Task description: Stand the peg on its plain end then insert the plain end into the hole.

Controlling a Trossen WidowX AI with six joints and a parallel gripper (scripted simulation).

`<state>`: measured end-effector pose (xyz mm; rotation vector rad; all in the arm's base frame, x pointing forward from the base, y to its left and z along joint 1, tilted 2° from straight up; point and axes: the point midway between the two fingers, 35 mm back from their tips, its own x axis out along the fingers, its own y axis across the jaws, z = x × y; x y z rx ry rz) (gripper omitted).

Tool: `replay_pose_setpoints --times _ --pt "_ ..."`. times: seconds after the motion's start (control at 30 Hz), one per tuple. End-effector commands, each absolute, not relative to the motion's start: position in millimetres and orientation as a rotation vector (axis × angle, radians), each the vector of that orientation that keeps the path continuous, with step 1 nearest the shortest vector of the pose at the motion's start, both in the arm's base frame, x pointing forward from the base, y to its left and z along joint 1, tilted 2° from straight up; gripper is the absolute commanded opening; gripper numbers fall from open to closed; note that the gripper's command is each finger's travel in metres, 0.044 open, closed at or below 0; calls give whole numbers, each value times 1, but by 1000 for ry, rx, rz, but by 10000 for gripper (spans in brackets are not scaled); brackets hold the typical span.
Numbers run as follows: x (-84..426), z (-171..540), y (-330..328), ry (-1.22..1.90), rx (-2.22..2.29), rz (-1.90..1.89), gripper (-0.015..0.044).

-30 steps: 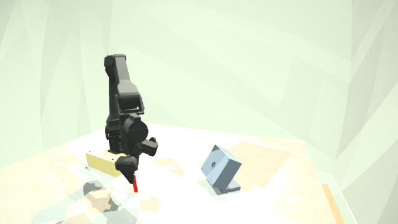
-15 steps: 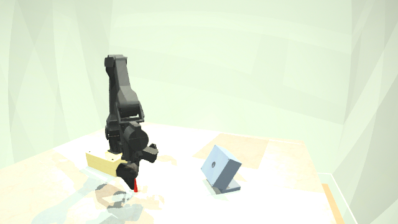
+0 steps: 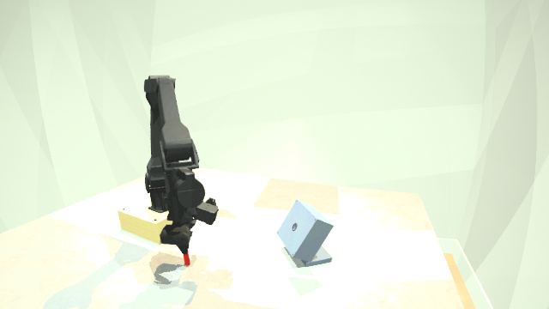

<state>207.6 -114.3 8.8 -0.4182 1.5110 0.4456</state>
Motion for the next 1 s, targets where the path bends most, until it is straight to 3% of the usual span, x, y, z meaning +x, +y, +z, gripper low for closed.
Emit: replay_pose_setpoints --times 0.0,0.2,0.97 --pt "208 9 -114 1511 -417 446 40" --pt "208 9 -114 1511 -417 446 0" --pt "211 87 -116 1518 -420 447 0"
